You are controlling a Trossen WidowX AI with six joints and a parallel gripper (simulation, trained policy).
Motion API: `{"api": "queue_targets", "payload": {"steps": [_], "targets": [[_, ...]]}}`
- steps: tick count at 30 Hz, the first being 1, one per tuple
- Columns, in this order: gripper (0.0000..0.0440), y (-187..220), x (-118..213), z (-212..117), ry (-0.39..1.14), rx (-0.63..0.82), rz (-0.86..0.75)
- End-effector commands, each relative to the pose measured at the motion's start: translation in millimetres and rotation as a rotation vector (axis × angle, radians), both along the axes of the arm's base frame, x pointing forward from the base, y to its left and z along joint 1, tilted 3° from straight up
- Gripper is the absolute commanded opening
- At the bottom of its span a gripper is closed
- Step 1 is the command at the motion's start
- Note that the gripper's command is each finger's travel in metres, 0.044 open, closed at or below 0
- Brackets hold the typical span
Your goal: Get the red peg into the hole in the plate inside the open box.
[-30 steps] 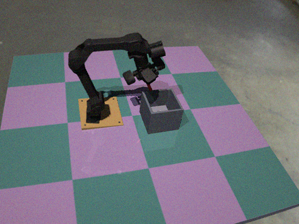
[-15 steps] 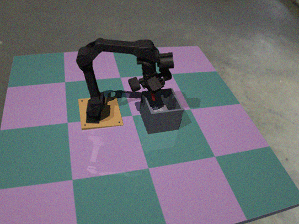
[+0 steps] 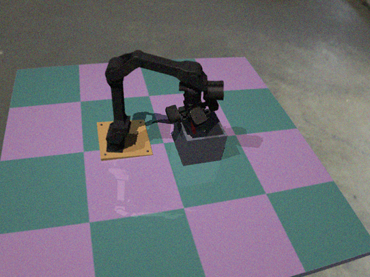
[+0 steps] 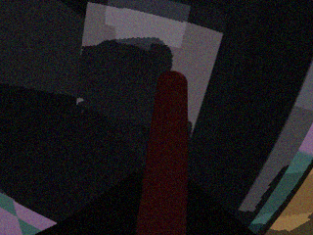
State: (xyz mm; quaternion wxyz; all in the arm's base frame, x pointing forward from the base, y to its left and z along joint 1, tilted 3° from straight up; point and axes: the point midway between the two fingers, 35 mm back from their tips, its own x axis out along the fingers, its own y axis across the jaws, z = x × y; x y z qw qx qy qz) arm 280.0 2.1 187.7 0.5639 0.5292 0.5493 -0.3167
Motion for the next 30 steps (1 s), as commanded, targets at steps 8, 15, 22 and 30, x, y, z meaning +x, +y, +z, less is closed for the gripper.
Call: {"api": "queue_targets", "payload": {"steps": [8,15,22,30], "targets": [[0.0,3,14,-25,0.025,0.049,0.039],[0.0,8,22,-38,0.027,0.071,0.074],[0.0,10,30,-55,0.028,0.075,0.116],[0.0098,11,33,-73,0.037,0.064,0.157]]}}
